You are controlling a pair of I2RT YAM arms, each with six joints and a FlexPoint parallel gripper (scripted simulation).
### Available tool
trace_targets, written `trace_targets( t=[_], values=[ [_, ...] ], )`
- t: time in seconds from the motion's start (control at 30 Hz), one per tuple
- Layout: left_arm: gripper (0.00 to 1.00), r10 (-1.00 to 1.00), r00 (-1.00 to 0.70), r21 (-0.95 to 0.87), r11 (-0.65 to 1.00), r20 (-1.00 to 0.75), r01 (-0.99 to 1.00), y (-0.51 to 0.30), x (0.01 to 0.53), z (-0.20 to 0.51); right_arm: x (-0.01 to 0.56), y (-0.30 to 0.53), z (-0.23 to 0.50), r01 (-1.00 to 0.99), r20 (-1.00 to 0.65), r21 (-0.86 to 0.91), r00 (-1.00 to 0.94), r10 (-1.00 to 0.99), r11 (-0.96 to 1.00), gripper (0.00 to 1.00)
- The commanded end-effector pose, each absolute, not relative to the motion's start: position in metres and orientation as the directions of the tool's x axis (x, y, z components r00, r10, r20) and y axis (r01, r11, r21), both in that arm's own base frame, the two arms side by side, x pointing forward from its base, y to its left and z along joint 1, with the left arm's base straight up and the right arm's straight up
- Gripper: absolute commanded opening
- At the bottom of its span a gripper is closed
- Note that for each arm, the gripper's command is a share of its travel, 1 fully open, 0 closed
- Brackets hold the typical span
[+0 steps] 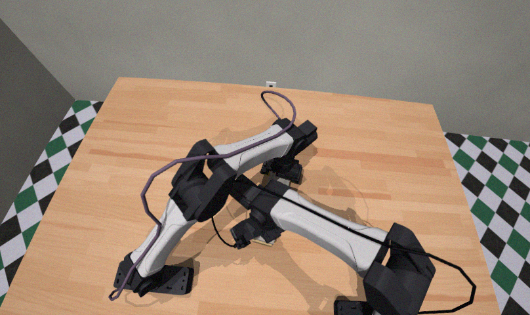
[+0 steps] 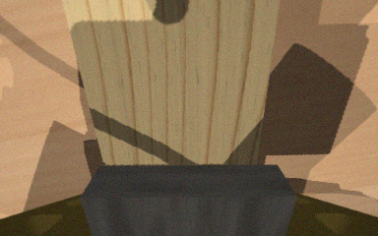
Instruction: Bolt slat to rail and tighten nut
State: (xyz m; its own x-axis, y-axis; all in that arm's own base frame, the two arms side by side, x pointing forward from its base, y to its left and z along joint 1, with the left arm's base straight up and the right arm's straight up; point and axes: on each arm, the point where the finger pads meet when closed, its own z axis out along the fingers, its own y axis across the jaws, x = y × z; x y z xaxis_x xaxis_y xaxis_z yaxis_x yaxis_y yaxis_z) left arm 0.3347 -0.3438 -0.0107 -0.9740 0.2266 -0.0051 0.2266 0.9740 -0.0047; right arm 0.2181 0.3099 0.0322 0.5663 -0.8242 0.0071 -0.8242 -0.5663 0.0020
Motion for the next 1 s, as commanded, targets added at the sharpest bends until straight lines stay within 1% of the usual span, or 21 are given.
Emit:
trace_targets(
  t=[0.0, 0.7, 0.93, 0.97],
  values=[
    [0.67, 0.232, -0.973, -0.013, 0.973, -0.023, 0.232, -0.3453, 0.3380, -0.0038, 0.2182, 0.3121, 0.0366, -0.822, 0.001, -0.008, 0.569, -0.822, -0.569, 0.11],
    [0.67, 0.232, -0.973, -0.013, 0.973, -0.023, 0.232, -0.3453, 0.3380, -0.0038, 0.2178, 0.3114, 0.0365, -0.827, 0.002, -0.005, 0.562, -0.827, -0.562, 0.11],
    [0.67, 0.232, -0.973, -0.013, 0.973, -0.023, 0.232, -0.3453, 0.3380, -0.0038, 0.2161, 0.3088, 0.0359, -0.943, 0.007, 0.004, 0.334, -0.943, -0.334, 0.11],
    [0.67, 0.232, -0.973, -0.013, 0.973, -0.023, 0.232, -0.3453, 0.3380, -0.0038, 0.2161, 0.3088, 0.0359, -0.943, 0.007, 0.004, 0.334, -0.943, -0.334, 0.11]
  ],
)
